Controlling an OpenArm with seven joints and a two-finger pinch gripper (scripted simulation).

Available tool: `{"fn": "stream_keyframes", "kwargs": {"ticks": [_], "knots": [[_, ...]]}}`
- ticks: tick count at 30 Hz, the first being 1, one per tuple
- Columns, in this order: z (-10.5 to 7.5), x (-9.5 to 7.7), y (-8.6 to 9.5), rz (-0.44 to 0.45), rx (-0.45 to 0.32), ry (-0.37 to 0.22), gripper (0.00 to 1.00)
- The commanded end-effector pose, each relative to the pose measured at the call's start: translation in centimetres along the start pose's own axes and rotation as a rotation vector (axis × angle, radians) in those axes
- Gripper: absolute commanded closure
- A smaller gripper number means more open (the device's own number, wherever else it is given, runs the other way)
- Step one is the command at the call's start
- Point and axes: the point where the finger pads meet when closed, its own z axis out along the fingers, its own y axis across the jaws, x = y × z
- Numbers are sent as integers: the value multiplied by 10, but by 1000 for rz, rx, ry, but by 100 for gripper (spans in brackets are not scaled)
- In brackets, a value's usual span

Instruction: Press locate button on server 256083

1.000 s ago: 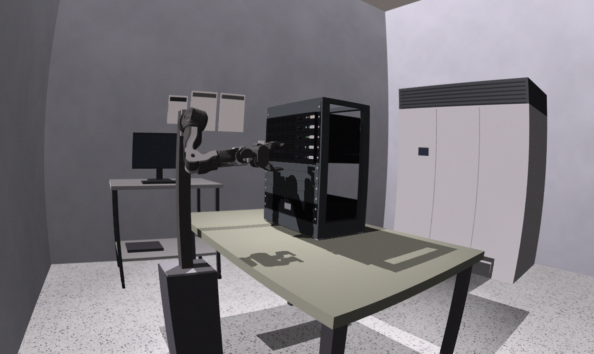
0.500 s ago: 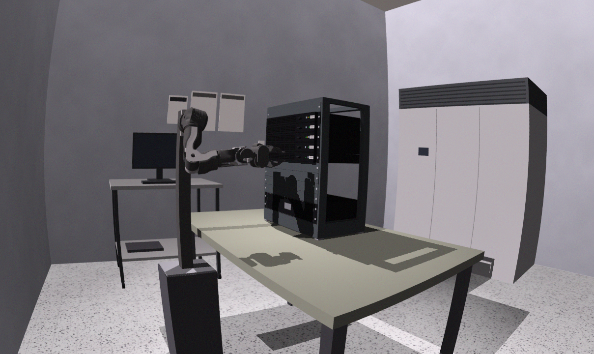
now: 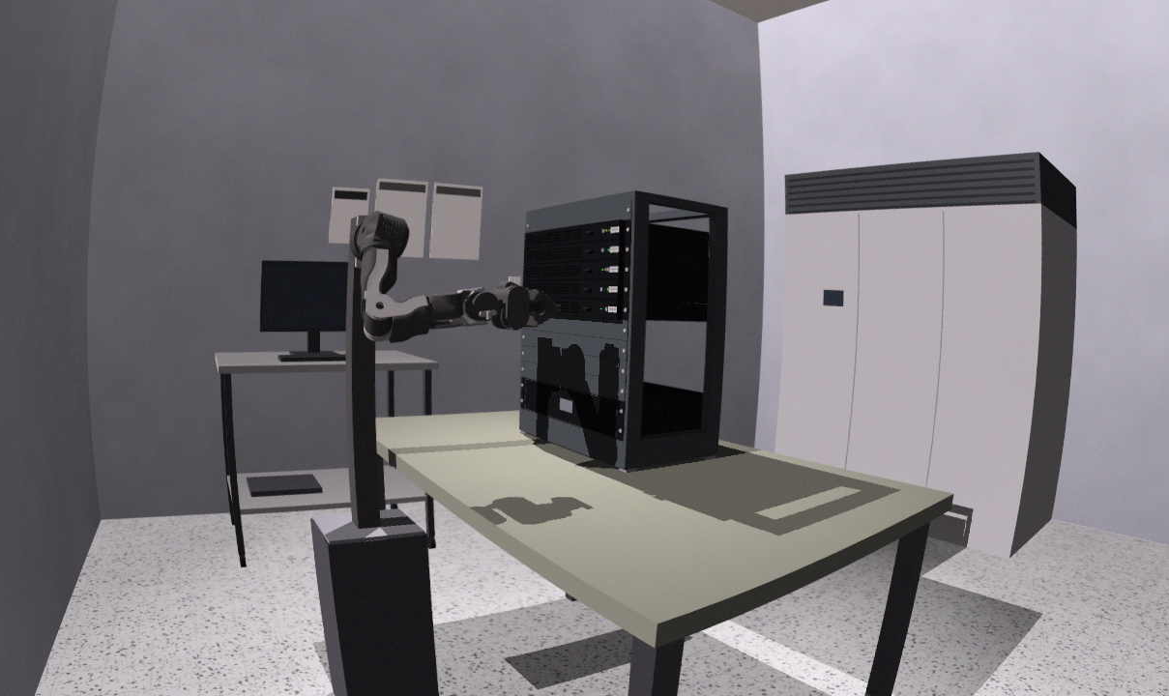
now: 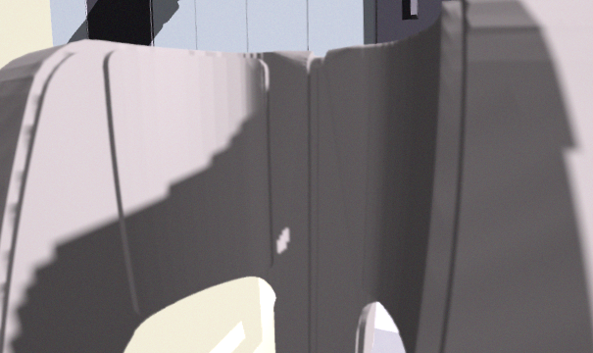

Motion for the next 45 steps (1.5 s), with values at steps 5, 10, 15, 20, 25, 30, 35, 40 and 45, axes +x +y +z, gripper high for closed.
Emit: {"fn": "stream_keyframes", "kwargs": {"ticks": [5,10,15,20,25,30,35,40,45], "knots": [[0,2,2,-1,-9,6,100],[0,2,2,-1,-9,6,100],[1,2,2,-1,-9,6,100],[4,2,2,-1,-9,6,100],[10,2,2,-1,-9,6,100],[15,2,2,-1,-9,6,100],[25,2,2,-1,-9,6,100],[36,2,2,-1,-9,6,100],[45,2,2,-1,-9,6,100]]}}
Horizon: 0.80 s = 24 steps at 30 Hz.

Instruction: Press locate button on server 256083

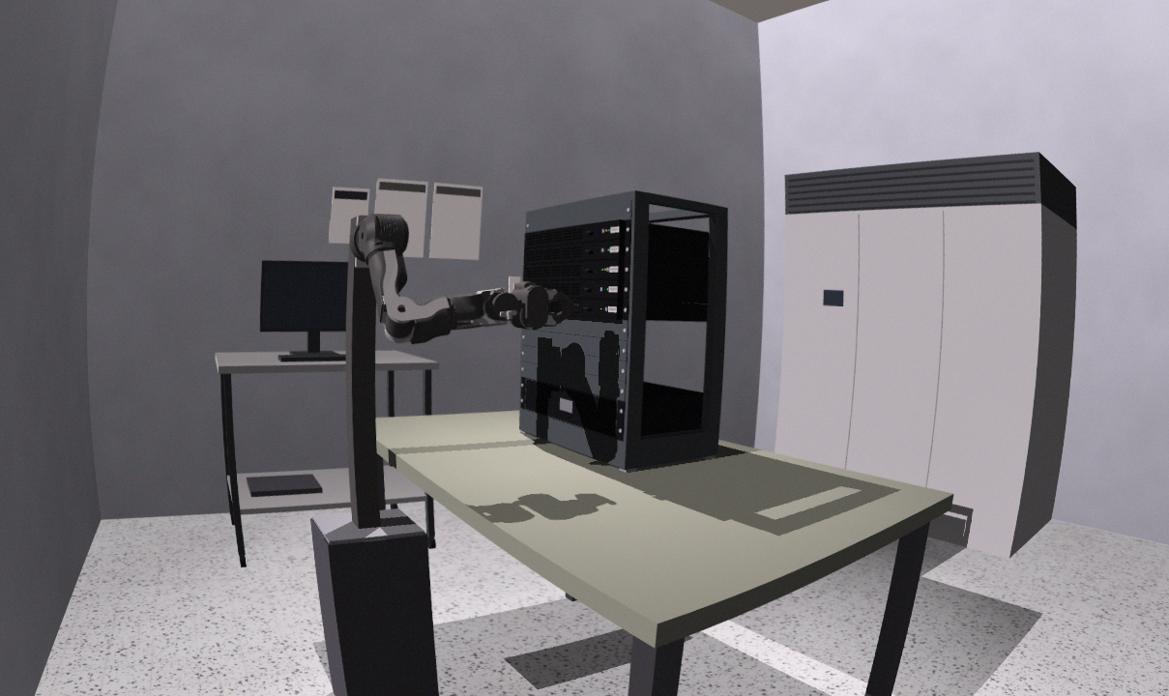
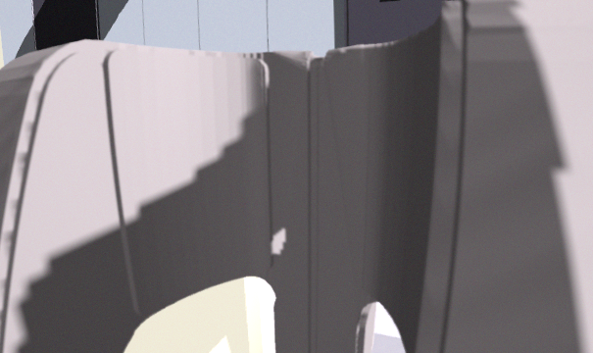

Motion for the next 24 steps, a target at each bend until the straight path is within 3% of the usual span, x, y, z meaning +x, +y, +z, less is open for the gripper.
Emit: {"fn": "stream_keyframes", "kwargs": {"ticks": [1,12,24], "knots": [[0,0,0,-6,4,1,100],[14,0,0,-6,4,1,100],[16,0,0,-6,4,1,100]]}}
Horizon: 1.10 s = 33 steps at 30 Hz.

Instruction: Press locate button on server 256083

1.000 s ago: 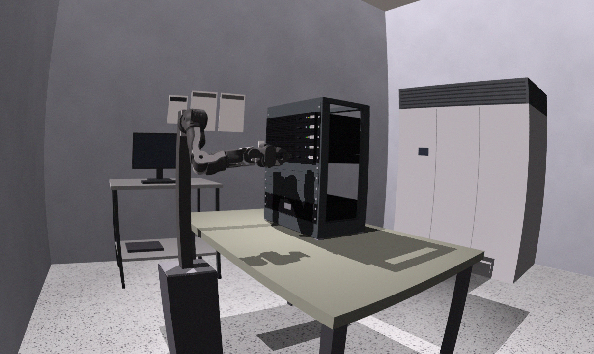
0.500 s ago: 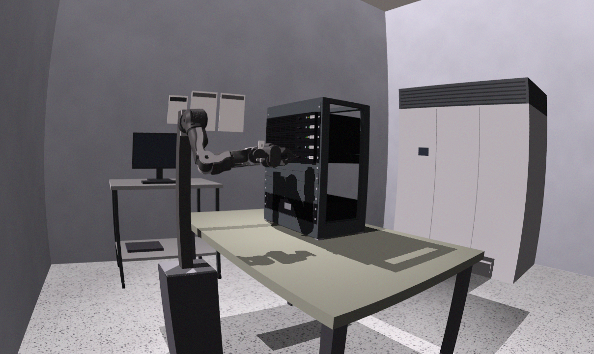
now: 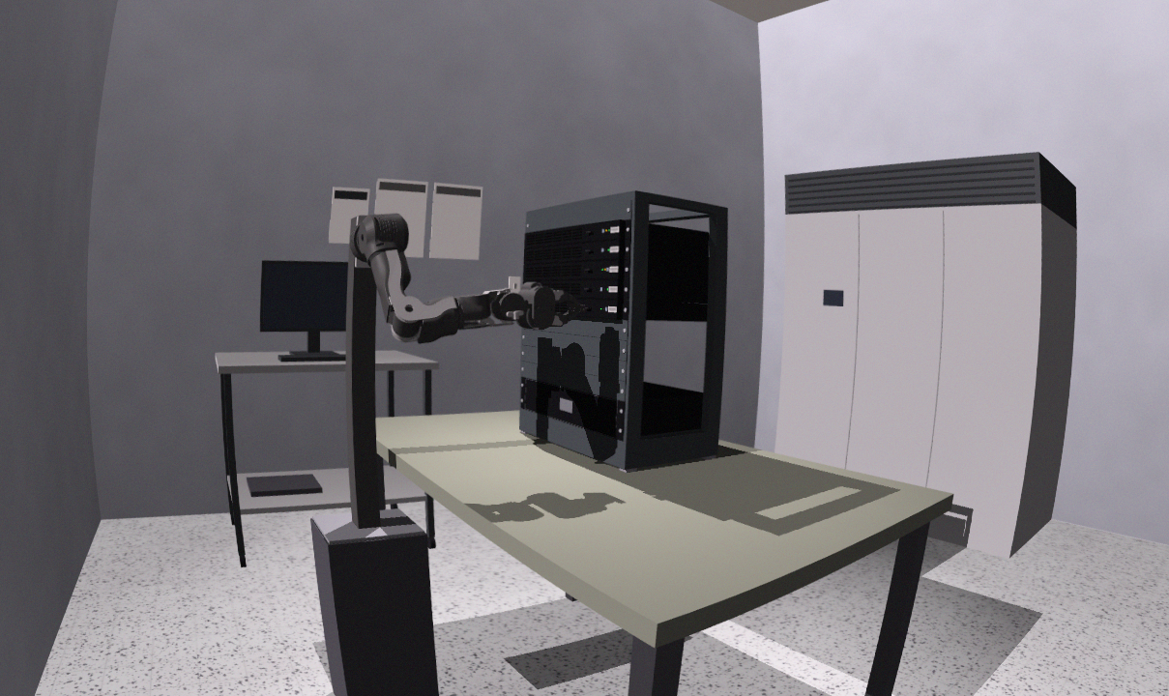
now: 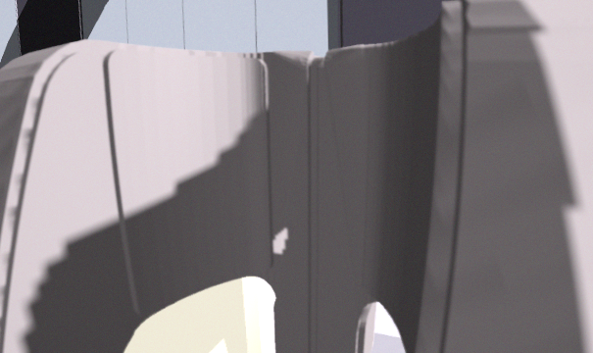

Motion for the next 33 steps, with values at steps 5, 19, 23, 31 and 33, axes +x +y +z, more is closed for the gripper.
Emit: {"fn": "stream_keyframes", "kwargs": {"ticks": [5,19,23,31,33], "knots": [[2,1,1,-4,-2,4,100],[10,1,1,-4,-2,4,100],[13,1,1,-4,-2,4,100],[20,1,1,-4,-2,4,100],[22,1,1,-4,-2,4,100]]}}
